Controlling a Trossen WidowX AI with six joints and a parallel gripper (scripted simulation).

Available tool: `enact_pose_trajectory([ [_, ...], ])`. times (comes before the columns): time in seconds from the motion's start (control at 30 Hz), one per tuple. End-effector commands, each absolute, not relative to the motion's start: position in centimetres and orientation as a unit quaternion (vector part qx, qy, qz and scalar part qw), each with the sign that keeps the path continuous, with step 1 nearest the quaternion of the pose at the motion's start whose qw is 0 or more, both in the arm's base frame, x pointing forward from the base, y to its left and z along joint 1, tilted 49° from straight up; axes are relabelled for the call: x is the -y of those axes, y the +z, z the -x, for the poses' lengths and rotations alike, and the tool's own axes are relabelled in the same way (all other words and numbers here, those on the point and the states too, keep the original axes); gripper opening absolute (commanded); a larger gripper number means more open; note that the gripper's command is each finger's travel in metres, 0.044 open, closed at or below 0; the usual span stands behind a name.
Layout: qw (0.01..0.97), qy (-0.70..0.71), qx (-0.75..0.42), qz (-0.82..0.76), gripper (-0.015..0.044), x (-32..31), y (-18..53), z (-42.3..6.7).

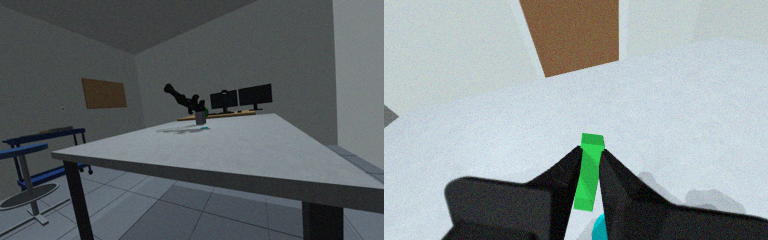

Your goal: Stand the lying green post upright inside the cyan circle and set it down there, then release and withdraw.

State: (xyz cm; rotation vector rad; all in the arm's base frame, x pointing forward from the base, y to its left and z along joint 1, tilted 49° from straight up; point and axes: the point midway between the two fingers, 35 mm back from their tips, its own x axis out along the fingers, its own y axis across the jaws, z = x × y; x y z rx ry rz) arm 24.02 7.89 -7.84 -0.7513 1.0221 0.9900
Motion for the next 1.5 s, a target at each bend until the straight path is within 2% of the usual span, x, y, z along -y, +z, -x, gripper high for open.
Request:
enact_pose_trajectory([
  [0.0,0.701,0.448,-0.440,0.338,0.0023,-7.9,-7.4,-24.0],
  [1.47,0.751,0.466,-0.299,0.360,0.0023,-7.7,-4.9,-24.0],
])
